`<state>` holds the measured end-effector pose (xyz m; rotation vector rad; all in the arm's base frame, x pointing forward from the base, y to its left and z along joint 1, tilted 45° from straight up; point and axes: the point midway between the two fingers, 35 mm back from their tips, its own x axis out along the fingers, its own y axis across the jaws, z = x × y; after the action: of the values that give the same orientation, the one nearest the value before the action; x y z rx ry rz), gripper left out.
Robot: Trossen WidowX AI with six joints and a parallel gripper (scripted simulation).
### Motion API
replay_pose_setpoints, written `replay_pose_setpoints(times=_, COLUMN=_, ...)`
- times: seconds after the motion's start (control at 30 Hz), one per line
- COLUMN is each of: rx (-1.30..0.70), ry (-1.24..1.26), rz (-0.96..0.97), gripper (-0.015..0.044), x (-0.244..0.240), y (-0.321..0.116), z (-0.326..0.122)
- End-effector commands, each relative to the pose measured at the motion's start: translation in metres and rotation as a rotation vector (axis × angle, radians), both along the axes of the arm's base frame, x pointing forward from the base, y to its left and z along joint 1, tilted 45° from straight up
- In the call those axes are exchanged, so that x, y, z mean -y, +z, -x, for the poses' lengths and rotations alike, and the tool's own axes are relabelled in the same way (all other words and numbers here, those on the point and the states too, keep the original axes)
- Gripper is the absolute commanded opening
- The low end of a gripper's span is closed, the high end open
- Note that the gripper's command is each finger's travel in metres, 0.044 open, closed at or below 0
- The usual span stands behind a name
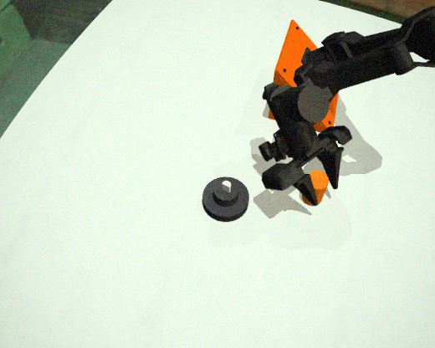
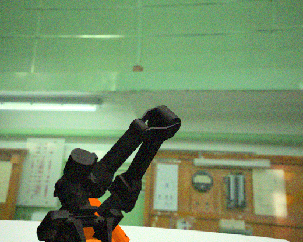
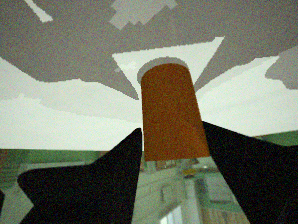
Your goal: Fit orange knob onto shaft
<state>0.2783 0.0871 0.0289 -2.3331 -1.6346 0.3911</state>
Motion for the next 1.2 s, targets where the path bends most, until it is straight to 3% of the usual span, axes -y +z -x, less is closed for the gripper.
replay_pose_setpoints(times=0.0, rx=-0.002, ry=-0.001, rz=-0.001, gripper=0.0312, x=0.0, y=0.0, z=0.0)
replay_pose_setpoints(times=0.17, rx=-0.002, ry=-0.001, rz=-0.001, gripper=0.044, x=0.0, y=0.0, z=0.0)
replay_pose_setpoints(times=0.5, rx=-0.005, ry=0.018, rz=0.031, gripper=0.044, x=-0.012, y=-0.005, z=-0.007)
replay_pose_setpoints(times=0.87, rx=-0.017, ry=0.023, rz=0.081, gripper=0.044, x=0.012, y=-0.027, z=-0.012)
replay_pose_setpoints(times=1.17, rx=0.077, ry=0.03, rz=0.109, gripper=0.044, x=0.032, y=-0.013, z=-0.014)
